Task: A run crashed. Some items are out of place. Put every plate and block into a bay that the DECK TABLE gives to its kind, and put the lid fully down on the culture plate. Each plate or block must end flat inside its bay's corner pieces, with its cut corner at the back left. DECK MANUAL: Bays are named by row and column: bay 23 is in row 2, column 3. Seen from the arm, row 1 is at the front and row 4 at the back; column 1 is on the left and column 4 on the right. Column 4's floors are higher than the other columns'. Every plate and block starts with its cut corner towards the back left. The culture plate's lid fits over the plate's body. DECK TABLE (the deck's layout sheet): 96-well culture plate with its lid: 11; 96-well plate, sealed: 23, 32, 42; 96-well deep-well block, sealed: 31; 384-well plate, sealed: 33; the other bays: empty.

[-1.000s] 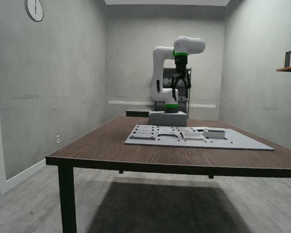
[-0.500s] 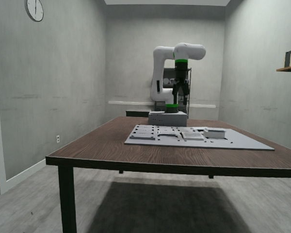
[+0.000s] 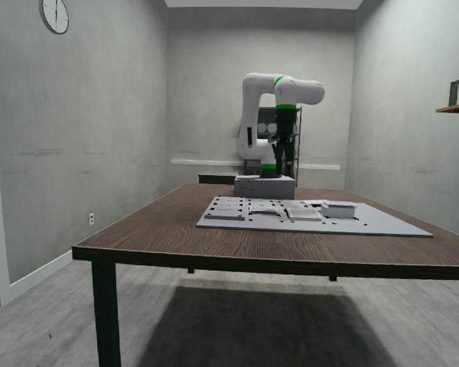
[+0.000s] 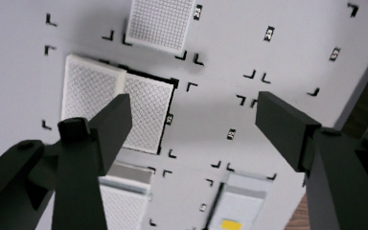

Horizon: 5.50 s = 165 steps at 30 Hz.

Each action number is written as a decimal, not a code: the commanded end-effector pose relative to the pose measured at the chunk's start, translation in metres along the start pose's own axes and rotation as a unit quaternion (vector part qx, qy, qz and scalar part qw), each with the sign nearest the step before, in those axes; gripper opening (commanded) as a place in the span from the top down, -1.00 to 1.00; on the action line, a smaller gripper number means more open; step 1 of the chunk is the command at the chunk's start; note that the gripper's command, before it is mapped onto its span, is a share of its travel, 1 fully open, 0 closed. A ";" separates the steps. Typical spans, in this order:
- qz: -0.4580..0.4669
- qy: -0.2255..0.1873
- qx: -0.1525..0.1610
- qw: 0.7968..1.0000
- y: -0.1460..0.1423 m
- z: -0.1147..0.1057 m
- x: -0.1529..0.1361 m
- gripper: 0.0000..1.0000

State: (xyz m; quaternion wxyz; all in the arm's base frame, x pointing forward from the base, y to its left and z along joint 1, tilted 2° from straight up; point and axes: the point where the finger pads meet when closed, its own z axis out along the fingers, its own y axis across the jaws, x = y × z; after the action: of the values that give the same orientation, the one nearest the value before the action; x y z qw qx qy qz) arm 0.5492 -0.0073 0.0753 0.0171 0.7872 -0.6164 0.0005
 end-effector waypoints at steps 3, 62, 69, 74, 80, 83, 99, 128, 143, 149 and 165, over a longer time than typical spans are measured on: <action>0.082 0.005 0.001 0.997 -0.002 0.023 0.002 -0.40; 0.132 0.005 0.000 0.991 0.049 0.041 -0.110 -1.00; 0.132 0.005 0.000 0.991 0.061 0.041 -0.135 -1.00; 0.132 0.005 0.000 0.991 0.066 0.042 -0.146 -1.00; 0.132 0.005 0.000 0.991 0.076 0.042 -0.168 -1.00; 0.132 0.005 0.000 0.991 0.081 0.042 -0.179 -1.00; 0.132 0.005 0.000 0.991 0.104 0.043 -0.230 -1.00; 0.132 0.005 0.000 0.991 0.107 0.044 -0.236 -1.00; 0.132 0.005 0.000 0.991 0.107 0.044 -0.236 -1.00; 0.132 0.005 0.000 0.991 0.107 0.044 -0.236 -1.00; 0.132 0.005 0.000 0.991 0.104 0.043 -0.180 -1.00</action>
State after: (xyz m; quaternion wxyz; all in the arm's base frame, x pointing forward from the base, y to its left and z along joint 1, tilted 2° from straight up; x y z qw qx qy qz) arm 0.3996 0.1546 0.0301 0.0209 0.6988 -0.7149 0.0071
